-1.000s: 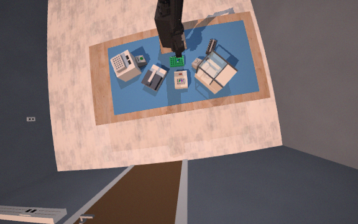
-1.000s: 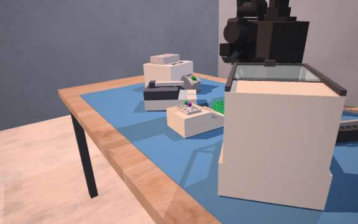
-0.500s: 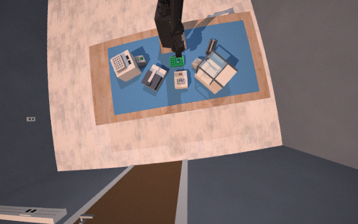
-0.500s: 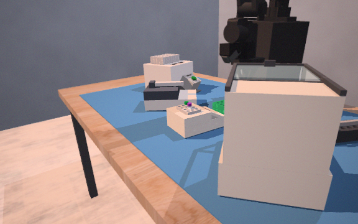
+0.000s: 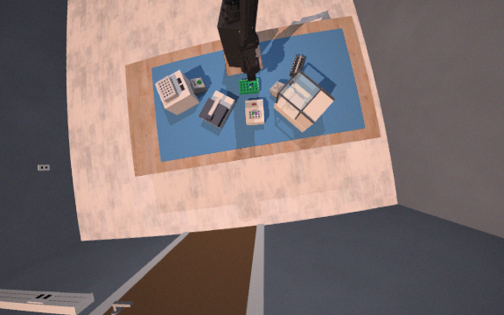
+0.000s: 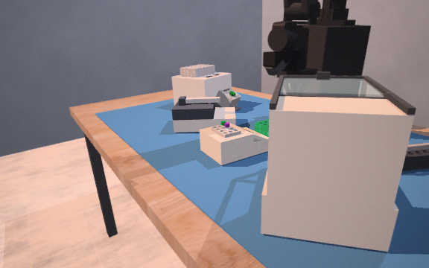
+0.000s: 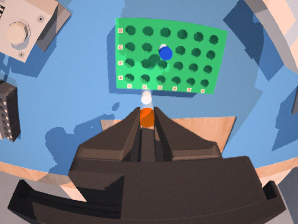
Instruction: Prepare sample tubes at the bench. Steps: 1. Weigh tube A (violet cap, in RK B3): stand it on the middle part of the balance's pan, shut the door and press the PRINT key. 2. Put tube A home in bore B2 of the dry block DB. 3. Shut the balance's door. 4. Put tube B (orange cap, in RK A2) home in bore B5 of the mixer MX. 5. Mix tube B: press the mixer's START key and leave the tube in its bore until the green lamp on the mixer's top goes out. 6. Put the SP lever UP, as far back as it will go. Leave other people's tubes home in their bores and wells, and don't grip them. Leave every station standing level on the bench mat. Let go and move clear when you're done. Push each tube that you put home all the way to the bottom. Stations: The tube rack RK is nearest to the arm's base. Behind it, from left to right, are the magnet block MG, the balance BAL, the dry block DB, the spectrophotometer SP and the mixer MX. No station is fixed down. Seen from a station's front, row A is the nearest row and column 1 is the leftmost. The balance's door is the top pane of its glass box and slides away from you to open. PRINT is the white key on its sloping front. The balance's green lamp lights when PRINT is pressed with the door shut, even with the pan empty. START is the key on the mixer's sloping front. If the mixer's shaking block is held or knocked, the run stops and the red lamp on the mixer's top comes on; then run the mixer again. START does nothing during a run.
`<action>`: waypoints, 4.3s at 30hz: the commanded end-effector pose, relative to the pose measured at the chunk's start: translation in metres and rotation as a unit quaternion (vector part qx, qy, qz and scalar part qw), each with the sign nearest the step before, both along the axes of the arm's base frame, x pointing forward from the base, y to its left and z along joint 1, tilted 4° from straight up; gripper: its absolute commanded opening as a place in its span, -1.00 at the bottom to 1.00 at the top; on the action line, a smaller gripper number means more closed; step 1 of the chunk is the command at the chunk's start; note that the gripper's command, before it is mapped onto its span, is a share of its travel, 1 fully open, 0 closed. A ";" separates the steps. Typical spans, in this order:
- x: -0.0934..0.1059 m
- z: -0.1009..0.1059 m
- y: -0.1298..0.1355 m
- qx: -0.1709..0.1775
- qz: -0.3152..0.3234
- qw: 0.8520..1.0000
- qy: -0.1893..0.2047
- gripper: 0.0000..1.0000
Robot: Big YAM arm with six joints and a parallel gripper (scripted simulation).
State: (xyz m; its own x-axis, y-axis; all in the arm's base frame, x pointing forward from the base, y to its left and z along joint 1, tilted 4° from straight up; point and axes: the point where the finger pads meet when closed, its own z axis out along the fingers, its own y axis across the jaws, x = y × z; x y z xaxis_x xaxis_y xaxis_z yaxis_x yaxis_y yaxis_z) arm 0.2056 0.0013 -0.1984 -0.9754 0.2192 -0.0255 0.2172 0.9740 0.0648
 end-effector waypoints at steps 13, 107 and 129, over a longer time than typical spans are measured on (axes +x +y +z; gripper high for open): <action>-0.008 0.020 -0.003 0.000 0.000 1.000 0.003 -0.82; -0.005 0.127 -0.093 -0.002 -0.086 0.996 -0.014 -0.82; -0.053 0.115 -0.258 0.006 -0.293 0.956 0.012 -0.82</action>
